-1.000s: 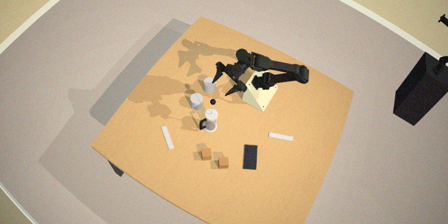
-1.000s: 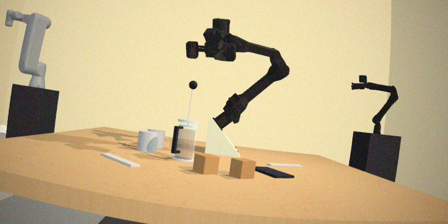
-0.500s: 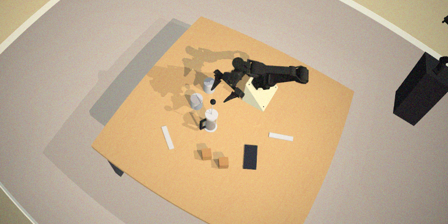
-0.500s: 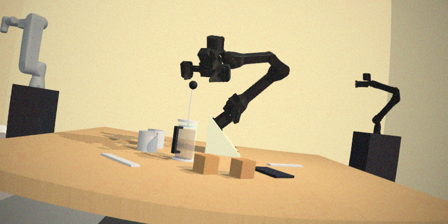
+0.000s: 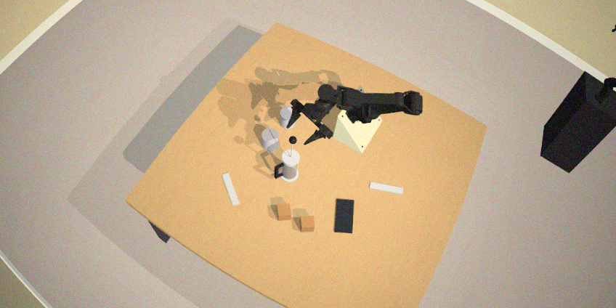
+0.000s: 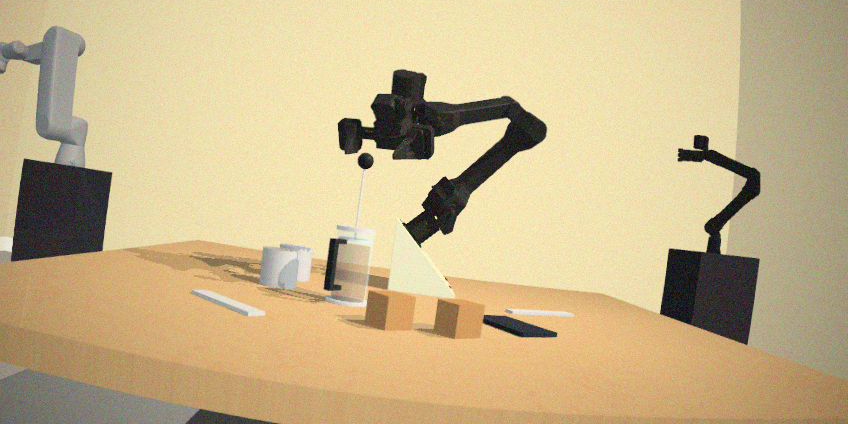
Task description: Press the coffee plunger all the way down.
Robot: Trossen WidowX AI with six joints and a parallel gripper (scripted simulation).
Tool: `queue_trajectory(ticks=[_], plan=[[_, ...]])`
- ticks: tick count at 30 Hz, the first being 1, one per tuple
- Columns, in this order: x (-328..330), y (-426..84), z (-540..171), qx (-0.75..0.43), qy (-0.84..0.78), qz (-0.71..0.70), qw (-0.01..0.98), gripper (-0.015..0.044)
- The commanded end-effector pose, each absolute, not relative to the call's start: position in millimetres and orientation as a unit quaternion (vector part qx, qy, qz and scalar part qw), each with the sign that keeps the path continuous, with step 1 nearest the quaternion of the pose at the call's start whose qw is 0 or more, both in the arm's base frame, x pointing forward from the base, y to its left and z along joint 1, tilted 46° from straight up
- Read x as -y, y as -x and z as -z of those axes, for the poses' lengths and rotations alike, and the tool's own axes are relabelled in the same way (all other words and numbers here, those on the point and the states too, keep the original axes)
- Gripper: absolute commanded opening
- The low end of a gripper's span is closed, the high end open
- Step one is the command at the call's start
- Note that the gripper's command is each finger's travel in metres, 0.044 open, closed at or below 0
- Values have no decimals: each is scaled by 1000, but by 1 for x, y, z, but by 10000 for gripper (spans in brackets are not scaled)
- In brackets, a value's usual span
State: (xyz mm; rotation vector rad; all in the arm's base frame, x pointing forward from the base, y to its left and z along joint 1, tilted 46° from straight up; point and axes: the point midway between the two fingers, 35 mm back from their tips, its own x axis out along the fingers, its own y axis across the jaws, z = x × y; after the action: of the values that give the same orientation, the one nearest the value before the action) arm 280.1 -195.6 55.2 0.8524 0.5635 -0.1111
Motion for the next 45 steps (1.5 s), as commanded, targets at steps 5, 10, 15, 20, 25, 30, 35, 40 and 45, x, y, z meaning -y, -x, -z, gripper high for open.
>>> queue_trajectory(ticks=[5,10,15,20,25,30,35,40,45], plan=[[194,-291,-48,-270,-409,55,870,440],[192,-298,-44,-269,-410,55,870,440],[192,-299,-44,-269,-410,55,870,387],[192,-299,-44,-269,-410,55,870,256],[192,-299,-44,-269,-410,55,870,125],[192,-299,-44,-269,-410,55,870,114],[191,-299,-43,-269,-410,55,870,114],[189,-300,-39,-269,-409,55,870,114],[184,-302,-32,-270,-409,55,870,114]])
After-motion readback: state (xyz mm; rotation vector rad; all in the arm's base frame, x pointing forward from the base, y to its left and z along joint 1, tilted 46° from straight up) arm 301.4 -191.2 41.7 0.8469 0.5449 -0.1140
